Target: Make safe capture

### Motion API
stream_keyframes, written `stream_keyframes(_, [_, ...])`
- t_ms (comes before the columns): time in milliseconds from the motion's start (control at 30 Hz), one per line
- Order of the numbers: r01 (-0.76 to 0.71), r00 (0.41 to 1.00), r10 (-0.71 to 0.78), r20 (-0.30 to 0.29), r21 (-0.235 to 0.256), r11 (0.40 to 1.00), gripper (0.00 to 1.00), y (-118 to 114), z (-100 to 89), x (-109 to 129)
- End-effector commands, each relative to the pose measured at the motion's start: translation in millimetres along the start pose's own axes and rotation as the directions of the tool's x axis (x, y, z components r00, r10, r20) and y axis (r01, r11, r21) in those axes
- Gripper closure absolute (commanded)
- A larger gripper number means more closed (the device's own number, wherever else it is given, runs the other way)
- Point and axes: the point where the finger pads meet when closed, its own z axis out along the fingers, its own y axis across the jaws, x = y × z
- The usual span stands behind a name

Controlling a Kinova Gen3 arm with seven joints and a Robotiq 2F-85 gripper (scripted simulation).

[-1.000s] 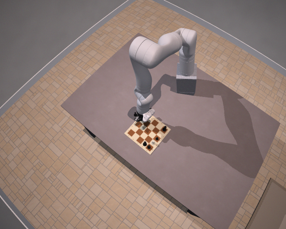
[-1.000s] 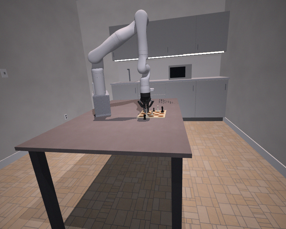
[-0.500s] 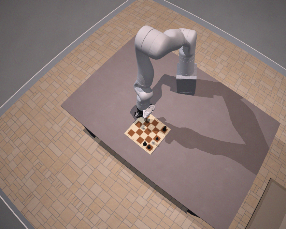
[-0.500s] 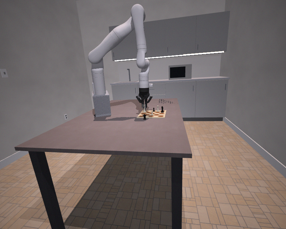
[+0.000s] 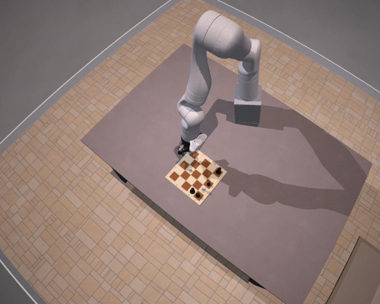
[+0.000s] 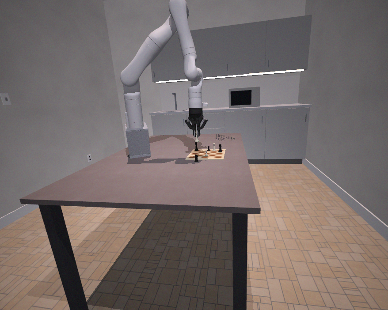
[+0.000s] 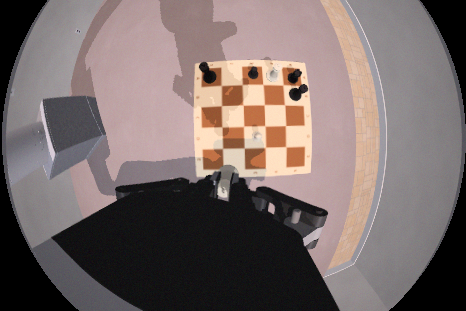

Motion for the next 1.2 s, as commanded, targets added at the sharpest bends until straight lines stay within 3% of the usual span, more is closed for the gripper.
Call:
stream_keyframes(0, [0.008,1.000,-0.008,-0.006,-0.013,1.000,1.00,3.8,-5.8,5.1])
stream_keyframes(300, [0.009,1.000,-0.009,-0.006,-0.013,1.000,1.00,4.2,-5.8,5.1])
stream_keyframes(533, [0.110,0.994,-0.110,-0.005,-0.013,0.994,1.00,39.8,-6.8,7.6])
stream_keyframes(1167, [0.111,0.994,-0.111,-0.005,-0.013,0.994,1.00,40.2,-2.1,7.6])
